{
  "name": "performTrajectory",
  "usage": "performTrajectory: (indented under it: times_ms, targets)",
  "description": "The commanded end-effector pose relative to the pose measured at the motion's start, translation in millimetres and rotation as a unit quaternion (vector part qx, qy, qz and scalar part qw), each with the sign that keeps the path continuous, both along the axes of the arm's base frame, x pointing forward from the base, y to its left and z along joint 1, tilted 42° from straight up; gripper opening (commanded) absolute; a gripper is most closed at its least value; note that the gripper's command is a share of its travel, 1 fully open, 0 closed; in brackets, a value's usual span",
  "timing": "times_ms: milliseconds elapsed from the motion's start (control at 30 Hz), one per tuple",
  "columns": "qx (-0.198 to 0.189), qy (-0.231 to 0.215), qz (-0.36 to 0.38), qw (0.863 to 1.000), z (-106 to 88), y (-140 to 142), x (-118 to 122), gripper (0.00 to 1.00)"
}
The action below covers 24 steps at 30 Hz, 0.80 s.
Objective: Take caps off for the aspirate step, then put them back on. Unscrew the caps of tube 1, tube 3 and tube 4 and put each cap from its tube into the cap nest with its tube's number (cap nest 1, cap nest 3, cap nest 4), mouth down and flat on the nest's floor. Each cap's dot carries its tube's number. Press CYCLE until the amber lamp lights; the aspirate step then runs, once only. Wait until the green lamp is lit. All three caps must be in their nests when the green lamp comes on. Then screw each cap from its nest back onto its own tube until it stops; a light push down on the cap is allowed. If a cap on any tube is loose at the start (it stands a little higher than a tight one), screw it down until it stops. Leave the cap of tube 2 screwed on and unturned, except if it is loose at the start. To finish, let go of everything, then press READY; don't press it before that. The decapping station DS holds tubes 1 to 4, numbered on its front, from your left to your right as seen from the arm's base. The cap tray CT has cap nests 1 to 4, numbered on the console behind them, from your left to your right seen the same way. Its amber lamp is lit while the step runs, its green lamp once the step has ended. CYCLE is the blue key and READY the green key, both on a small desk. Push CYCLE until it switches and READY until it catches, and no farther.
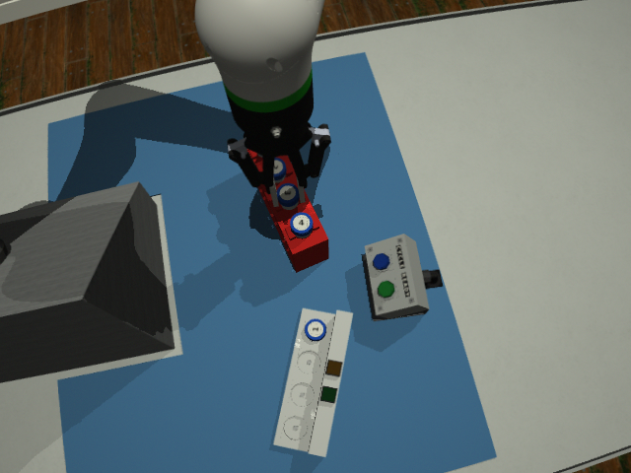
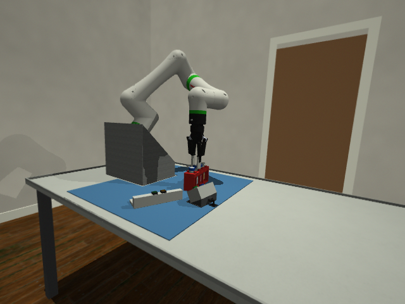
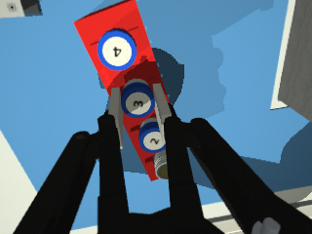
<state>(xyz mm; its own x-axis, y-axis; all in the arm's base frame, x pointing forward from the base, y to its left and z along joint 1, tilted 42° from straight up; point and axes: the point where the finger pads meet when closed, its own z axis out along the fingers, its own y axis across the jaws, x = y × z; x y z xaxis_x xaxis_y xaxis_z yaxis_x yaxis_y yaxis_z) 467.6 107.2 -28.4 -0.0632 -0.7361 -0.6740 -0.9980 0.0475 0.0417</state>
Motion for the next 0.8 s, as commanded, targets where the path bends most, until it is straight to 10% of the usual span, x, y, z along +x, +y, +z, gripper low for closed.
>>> performTrajectory:
  times_ms: [0,167,533,767]
  targets:
    - [0.0,0.0,0.0,1.0,0.0,-0.1,0.1,0.0]
    - [0.0,0.0,0.0,1.0,0.0,-0.1,0.1,0.0]
    - [0.0,-0.175,0.191,0.966,0.0,-0.1,0.1,0.0]
    - [0.0,-0.175,0.191,0.966,0.0,-0.1,0.1,0.0]
